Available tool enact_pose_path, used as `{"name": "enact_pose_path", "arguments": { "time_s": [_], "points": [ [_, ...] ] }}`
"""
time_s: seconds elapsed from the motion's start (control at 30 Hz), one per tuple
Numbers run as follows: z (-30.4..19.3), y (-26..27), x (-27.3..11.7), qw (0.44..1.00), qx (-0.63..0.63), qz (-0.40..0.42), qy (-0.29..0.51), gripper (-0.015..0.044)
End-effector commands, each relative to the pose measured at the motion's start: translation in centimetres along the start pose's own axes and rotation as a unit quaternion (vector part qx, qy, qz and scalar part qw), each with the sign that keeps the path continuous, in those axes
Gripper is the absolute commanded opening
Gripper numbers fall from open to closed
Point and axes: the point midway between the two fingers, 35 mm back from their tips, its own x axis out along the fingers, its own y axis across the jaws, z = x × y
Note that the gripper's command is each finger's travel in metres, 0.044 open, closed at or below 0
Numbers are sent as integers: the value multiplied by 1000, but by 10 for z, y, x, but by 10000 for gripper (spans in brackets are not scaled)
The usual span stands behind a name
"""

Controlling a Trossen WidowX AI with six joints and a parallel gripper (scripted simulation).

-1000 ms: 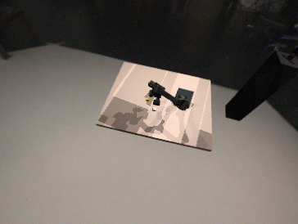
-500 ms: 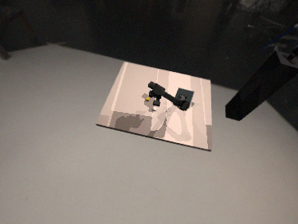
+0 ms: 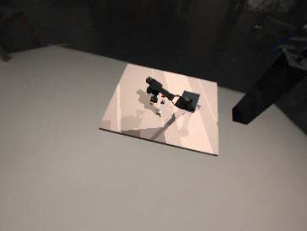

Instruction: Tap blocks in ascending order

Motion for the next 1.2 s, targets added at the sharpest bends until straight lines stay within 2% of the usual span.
{"name": "enact_pose_path", "arguments": {
  "time_s": [0.0, 0.77, 0.83, 1.0, 1.17],
  "points": [
    [28, -34, 2, 1000, -1, -2, 0, 400],
    [33, -41, 3, 1000, -1, -2, -1, 400],
    [33, -55, 3, 1000, -1, -3, -1, 400],
    [19, -138, 2, 1000, -1, -4, -1, 400],
    [18, -141, 3, 1000, -1, -4, -1, 400]
  ]
}}
